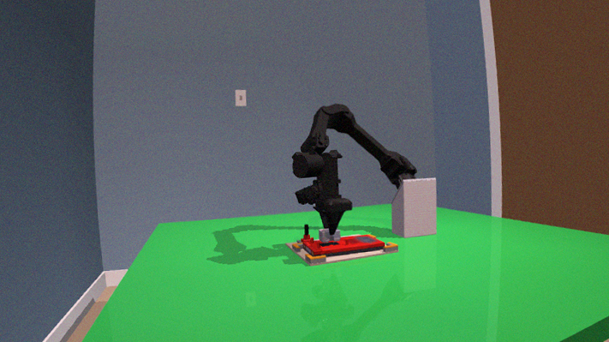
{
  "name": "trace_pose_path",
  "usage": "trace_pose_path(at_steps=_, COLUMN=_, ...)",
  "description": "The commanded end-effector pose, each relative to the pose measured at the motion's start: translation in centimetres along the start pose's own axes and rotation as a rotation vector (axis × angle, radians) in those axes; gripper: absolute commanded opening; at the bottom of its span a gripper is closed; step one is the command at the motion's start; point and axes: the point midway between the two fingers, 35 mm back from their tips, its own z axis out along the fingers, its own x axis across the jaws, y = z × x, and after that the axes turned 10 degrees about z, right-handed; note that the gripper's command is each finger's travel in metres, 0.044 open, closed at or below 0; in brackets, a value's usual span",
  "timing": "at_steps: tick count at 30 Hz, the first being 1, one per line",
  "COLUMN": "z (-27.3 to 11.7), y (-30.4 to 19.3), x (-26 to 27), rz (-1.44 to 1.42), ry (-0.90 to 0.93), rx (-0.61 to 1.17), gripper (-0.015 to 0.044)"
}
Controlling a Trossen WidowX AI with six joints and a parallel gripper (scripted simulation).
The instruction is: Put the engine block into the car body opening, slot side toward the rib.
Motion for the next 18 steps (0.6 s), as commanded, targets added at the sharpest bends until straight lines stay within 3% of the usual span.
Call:
trace_pose_path(at_steps=1, z=0.12, y=-0.02, x=-0.03, rz=-0.010, ry=-0.003, rx=-0.002, gripper=0.0159)
trace_pose_path(at_steps=18, z=0.54, y=-0.03, x=-0.04, rz=-0.011, ry=-0.003, rx=-0.002, gripper=0.0159)
